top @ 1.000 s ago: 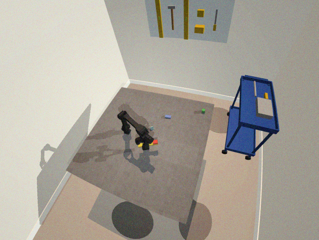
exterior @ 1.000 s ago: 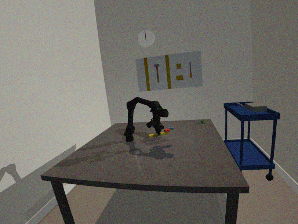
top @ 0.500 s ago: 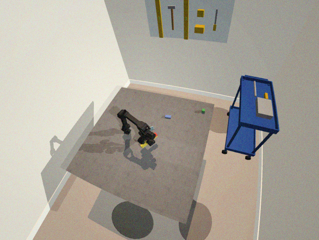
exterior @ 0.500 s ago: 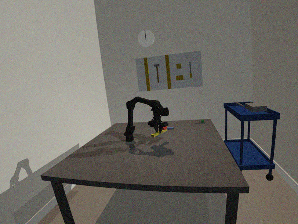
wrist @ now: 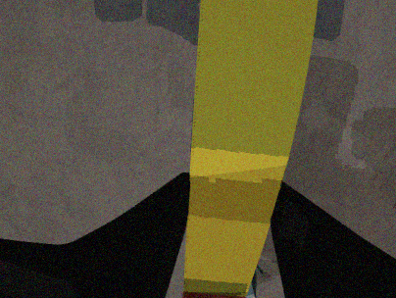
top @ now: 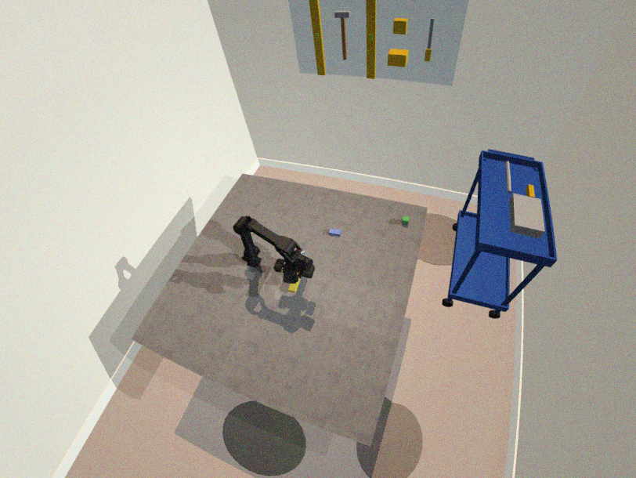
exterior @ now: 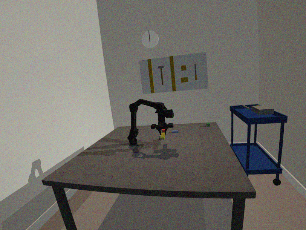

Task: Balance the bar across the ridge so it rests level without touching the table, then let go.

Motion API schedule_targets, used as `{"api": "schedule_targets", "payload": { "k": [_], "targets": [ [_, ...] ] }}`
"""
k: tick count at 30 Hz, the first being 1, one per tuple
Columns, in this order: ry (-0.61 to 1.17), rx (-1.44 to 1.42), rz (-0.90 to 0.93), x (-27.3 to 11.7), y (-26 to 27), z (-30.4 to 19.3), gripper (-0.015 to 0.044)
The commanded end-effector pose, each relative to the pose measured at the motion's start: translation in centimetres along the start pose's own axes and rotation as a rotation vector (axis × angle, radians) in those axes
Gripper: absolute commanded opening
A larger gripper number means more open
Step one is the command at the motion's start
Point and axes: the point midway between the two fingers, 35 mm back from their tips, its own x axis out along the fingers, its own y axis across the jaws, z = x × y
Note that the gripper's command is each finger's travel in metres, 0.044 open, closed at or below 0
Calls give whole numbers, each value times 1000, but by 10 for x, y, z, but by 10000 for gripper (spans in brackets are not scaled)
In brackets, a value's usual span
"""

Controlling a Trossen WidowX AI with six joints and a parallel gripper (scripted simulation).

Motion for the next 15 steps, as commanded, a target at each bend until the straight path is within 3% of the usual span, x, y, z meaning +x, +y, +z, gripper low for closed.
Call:
{"api": "schedule_targets", "payload": {
  "k": [1, 15],
  "targets": [
    [5, -175, 1, 0, 0, -9, 0],
    [6, -733, 3, 0, -1, -33, 0]
  ]
}}
